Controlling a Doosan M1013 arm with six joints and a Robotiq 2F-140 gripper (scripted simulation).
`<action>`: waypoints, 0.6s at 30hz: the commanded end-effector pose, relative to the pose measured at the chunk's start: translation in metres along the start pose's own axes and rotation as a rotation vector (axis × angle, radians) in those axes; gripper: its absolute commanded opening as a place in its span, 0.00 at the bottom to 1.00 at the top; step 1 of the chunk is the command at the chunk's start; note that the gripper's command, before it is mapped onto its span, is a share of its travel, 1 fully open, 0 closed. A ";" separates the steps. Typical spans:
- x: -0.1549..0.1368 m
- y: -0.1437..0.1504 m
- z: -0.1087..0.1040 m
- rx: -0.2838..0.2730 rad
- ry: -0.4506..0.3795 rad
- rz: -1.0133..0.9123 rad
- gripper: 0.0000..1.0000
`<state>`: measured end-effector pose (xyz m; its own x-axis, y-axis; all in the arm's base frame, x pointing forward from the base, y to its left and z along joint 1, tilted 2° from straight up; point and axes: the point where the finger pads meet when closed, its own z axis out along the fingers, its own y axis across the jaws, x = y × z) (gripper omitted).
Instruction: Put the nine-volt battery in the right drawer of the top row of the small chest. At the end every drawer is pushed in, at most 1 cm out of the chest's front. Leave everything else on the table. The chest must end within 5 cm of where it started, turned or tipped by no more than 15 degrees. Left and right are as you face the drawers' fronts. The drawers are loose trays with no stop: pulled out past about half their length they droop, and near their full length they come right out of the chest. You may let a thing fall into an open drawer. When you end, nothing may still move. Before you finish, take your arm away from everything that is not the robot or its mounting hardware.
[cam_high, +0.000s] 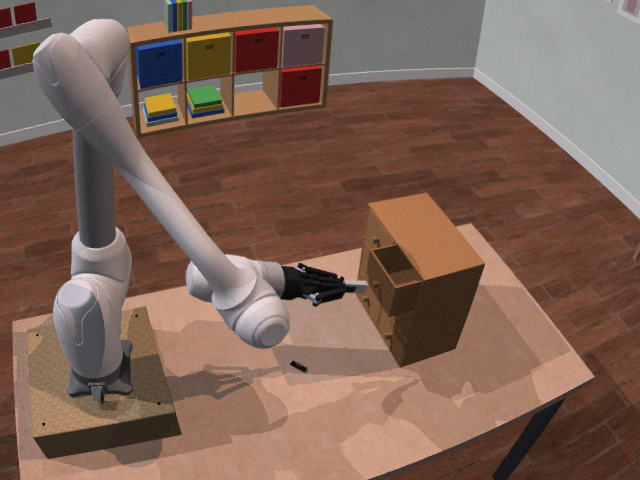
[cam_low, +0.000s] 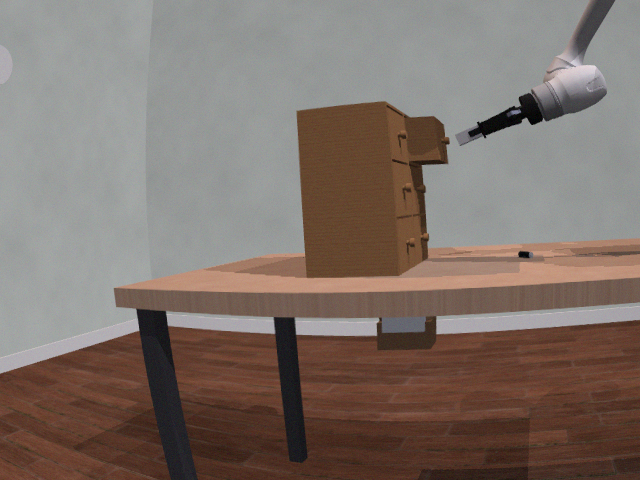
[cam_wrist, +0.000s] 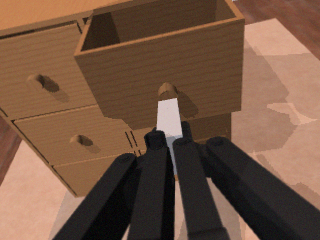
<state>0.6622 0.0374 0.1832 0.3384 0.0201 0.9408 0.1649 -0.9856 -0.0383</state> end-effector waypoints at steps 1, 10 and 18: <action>0.002 0.000 0.004 0.000 0.000 0.000 0.00; 0.007 0.000 0.018 0.000 0.000 0.000 0.00; 0.010 0.000 0.028 0.000 0.000 0.000 0.00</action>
<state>0.6875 0.0416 0.1833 0.3384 0.0201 0.9408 0.1649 -0.9856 -0.0383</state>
